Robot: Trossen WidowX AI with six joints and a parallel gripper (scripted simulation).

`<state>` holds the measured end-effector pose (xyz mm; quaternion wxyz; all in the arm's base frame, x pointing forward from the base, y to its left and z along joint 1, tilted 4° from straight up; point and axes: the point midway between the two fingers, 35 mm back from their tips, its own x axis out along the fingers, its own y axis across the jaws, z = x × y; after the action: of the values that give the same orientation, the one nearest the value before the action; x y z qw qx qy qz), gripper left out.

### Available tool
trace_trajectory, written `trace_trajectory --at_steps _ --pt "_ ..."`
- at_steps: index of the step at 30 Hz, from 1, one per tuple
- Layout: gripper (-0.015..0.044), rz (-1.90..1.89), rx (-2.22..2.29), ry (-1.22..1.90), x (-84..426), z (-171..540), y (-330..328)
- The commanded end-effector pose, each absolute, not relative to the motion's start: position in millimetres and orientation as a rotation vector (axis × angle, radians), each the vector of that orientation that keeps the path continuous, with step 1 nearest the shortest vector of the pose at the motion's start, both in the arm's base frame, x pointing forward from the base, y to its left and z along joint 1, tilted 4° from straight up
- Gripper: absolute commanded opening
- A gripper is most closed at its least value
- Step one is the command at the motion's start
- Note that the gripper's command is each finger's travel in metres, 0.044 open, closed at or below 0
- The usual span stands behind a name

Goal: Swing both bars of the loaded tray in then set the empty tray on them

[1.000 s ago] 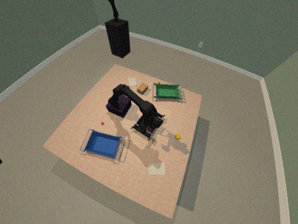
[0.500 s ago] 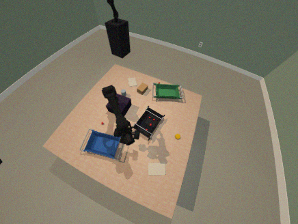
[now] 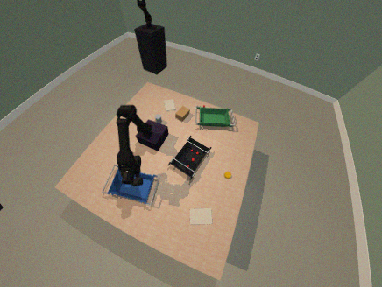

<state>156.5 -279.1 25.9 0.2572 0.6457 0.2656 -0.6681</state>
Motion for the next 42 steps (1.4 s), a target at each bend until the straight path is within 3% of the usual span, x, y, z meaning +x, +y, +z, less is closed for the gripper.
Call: trace_trajectory --at_steps 1,14,42 --pt "0.044 -2.102 1.995 0.343 97 10 -277" --pt "0.044 -2.107 2.0 0.334 96 8 -277" --pt "0.0425 -2.107 2.0 0.334 94 -75 -278"
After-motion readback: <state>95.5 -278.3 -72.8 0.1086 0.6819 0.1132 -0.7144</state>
